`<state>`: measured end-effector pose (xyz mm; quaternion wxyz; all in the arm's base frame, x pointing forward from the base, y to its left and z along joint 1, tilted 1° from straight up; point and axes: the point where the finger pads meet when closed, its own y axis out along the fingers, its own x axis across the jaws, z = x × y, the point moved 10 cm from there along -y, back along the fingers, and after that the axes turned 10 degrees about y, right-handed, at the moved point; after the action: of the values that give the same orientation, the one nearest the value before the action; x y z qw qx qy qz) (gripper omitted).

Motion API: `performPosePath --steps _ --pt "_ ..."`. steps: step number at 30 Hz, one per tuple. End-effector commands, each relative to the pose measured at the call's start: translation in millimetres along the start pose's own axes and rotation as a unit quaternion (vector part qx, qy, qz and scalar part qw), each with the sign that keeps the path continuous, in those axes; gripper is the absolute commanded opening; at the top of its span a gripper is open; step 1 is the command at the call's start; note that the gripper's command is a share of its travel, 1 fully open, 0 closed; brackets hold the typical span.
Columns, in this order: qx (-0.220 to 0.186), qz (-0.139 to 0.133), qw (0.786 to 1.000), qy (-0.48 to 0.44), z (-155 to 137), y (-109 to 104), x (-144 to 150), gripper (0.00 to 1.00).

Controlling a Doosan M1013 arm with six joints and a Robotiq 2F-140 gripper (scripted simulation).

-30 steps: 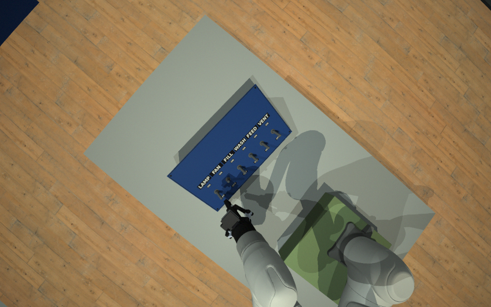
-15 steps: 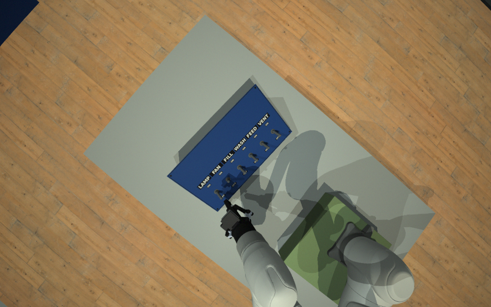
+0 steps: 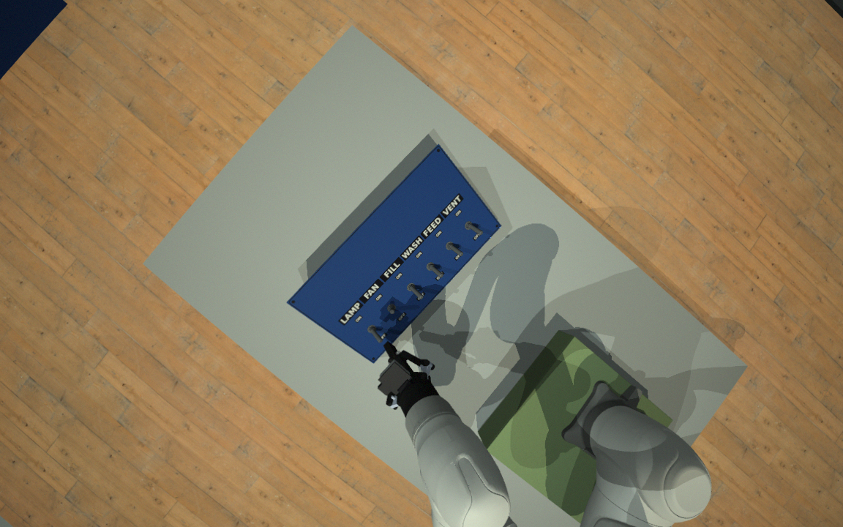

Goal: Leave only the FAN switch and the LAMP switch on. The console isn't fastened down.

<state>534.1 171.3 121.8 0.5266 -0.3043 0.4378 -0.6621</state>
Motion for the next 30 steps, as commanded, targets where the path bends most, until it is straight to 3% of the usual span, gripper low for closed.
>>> performPosePath --steps 1,30 --pt "0.000 0.000 1.000 0.000 2 0 0 0.10" --pt "0.000 0.000 1.000 0.000 21 0 -4 0.10"
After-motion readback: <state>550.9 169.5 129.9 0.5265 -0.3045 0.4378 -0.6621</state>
